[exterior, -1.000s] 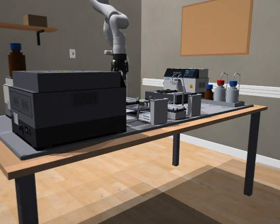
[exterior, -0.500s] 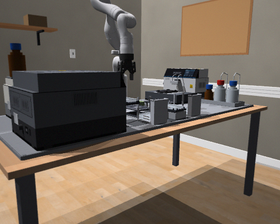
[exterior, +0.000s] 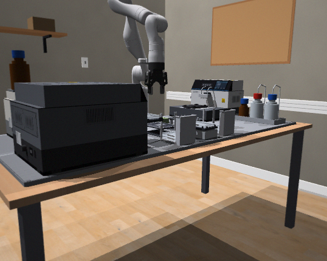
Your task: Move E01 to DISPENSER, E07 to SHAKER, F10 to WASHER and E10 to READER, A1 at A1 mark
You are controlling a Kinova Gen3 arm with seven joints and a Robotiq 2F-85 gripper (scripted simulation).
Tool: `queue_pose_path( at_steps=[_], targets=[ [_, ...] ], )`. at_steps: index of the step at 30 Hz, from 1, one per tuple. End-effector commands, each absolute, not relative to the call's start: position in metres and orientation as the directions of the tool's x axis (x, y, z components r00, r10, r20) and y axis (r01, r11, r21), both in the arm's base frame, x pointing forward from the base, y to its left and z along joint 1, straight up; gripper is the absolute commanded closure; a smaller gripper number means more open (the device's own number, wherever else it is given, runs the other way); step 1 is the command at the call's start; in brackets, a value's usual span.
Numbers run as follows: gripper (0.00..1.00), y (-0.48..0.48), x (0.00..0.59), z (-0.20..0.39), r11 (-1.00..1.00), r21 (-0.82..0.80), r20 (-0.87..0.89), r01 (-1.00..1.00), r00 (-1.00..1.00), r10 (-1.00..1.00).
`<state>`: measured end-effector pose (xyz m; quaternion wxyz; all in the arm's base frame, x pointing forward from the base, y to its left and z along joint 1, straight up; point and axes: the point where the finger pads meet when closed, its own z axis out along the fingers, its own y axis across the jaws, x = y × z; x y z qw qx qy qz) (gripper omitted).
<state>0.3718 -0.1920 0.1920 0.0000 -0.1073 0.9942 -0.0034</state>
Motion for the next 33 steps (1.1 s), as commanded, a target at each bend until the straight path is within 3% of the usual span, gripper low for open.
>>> queue_pose_path(
  at_steps=[1,6,19,23,33],
  targets=[
    [0.00,-0.190,0.379,0.192,0.977,-0.008,0.001,-0.213,-0.977,-0.213],
    [0.00,-0.186,0.391,0.192,0.997,-0.008,-0.001,-0.080,-0.997,-0.080],
    [0.00,-0.175,0.426,0.192,0.997,-0.008,-0.001,-0.080,-0.997,-0.080],
    [0.00,-0.174,0.440,0.193,0.998,-0.008,-0.002,0.055,-0.998,0.055],
    [0.00,-0.169,0.473,0.193,0.998,-0.008,-0.002,0.055,-0.998,0.055]
  ],
)
